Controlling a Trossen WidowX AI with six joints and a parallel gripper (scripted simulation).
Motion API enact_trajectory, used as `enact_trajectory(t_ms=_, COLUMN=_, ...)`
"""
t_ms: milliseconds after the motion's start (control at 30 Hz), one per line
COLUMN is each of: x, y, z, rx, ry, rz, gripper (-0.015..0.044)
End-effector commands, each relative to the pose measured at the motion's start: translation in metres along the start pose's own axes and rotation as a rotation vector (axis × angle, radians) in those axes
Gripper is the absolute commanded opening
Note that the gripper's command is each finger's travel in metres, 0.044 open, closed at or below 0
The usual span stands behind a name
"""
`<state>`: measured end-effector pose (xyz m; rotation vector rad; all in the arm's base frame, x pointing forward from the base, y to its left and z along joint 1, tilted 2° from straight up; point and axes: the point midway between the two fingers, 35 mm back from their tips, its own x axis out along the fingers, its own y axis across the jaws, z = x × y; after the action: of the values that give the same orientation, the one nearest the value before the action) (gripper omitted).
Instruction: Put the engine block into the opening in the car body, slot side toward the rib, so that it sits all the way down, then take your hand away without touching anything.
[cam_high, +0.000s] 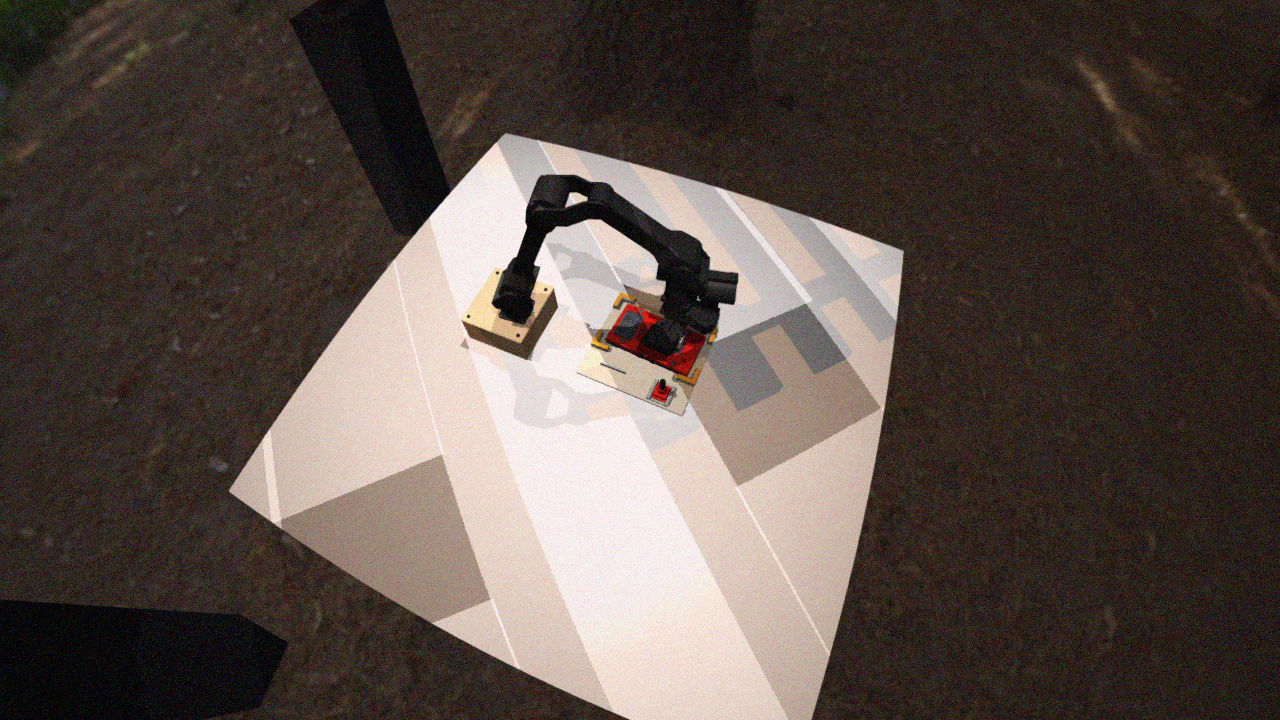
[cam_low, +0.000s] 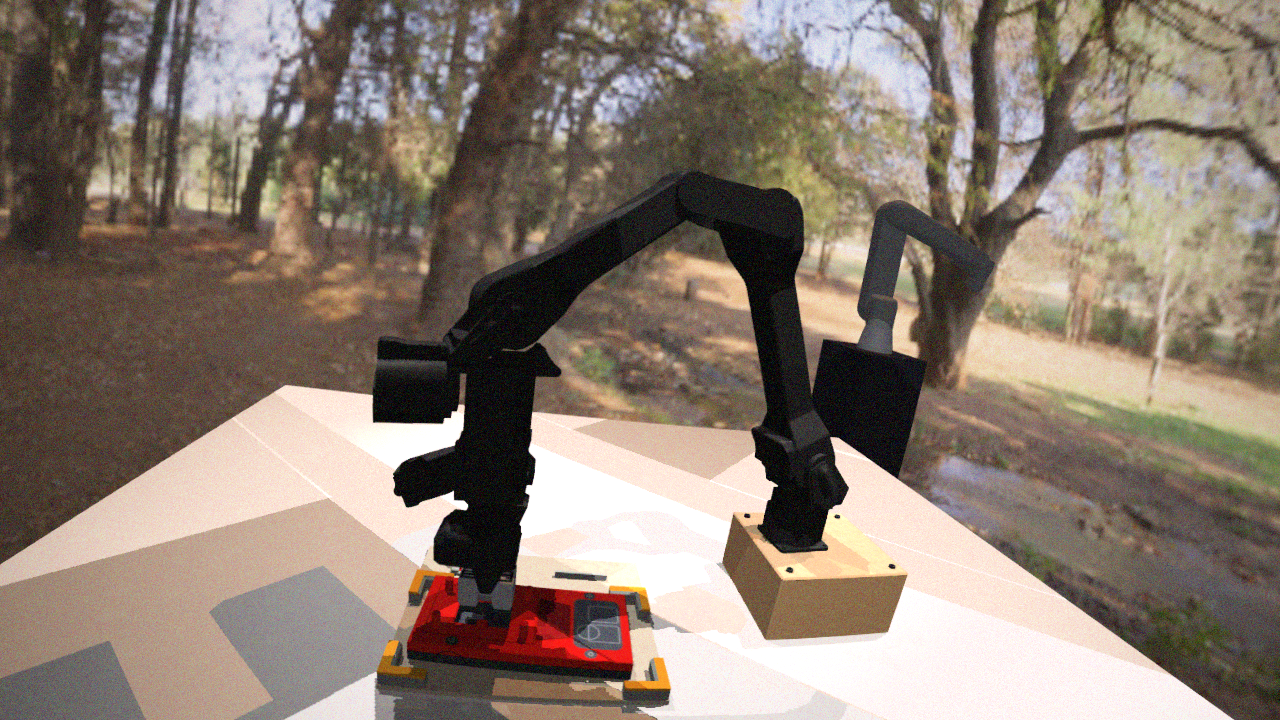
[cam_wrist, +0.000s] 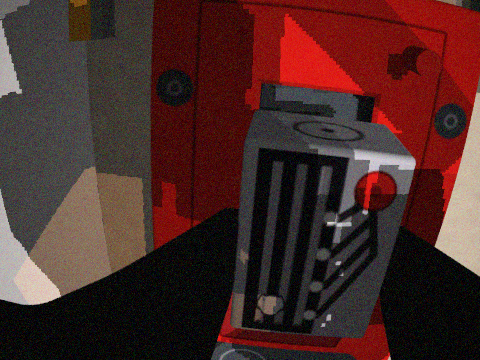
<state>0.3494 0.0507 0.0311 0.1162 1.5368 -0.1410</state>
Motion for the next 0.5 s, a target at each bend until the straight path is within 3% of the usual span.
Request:
enact_trajectory(t_ms=0, x=-0.0015, y=0.0003, z=0.0025, rx=0.011, ry=-0.01, rz=-0.001, gripper=0.0157)
enact_trajectory(t_ms=467, x=-0.0019, y=-0.0001, z=0.0035, rx=0.002, ry=-0.01, rz=-0.001, gripper=0.0158)
